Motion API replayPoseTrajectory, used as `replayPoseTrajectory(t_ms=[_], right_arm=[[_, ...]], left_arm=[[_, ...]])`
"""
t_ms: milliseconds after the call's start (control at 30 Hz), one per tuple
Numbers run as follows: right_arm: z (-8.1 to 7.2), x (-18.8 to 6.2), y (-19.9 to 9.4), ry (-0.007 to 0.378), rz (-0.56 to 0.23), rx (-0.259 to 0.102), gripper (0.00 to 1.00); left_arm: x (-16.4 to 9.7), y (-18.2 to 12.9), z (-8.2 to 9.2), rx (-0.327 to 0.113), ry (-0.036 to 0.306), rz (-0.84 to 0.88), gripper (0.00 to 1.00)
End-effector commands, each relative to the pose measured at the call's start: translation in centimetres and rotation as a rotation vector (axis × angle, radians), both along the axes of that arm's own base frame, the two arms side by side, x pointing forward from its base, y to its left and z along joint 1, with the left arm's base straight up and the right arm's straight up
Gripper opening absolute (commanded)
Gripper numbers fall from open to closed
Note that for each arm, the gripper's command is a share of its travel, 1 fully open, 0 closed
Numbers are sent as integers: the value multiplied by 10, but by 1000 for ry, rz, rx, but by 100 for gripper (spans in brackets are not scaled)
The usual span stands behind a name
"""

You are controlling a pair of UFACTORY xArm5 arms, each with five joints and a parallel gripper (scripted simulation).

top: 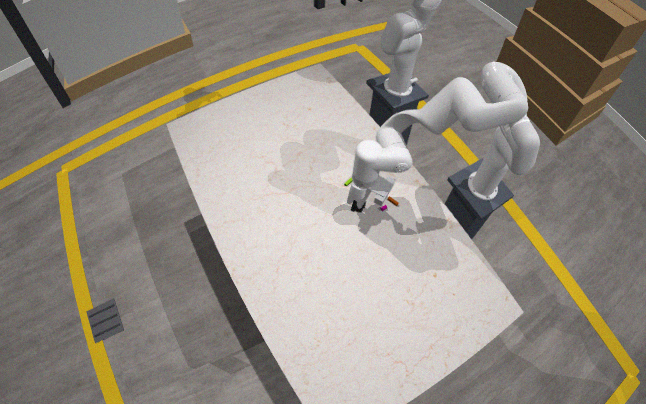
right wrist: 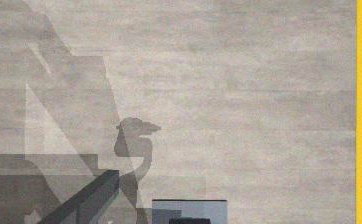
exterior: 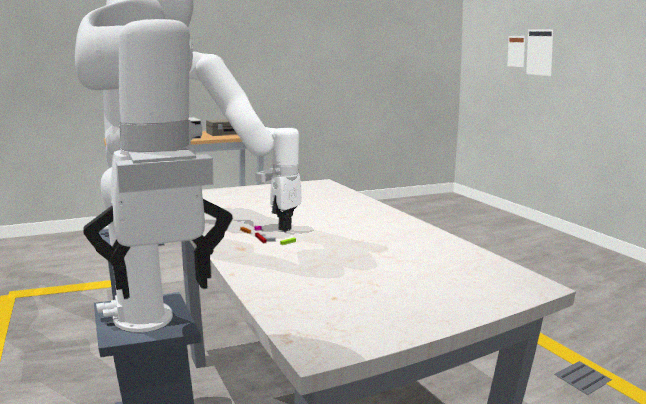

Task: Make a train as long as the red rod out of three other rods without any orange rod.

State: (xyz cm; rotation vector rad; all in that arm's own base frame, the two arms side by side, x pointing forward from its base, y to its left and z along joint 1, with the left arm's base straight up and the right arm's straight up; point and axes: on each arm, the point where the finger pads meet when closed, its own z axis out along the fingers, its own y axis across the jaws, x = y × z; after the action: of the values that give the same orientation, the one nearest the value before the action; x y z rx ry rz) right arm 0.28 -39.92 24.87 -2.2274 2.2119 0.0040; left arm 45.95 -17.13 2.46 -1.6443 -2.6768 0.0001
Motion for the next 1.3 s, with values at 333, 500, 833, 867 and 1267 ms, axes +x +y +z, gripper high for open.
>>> replayPoseTrajectory(t_ms=[333,500,833,867,1267], right_arm=[[1,0,-1,0,0,-4,100],[1,0,-1,0,0,-4,100],[1,0,-1,0,0,-4,100],[1,0,-1,0,0,-4,100],[1,0,-1,0,0,-4,100]], left_arm=[[1,0,1,-1,-4,0,6],[1,0,1,-1,-4,0,6],[1,0,37,-1,-4,0,6],[1,0,45,-1,-4,0,6],[1,0,100,-1,-4,0,6]])
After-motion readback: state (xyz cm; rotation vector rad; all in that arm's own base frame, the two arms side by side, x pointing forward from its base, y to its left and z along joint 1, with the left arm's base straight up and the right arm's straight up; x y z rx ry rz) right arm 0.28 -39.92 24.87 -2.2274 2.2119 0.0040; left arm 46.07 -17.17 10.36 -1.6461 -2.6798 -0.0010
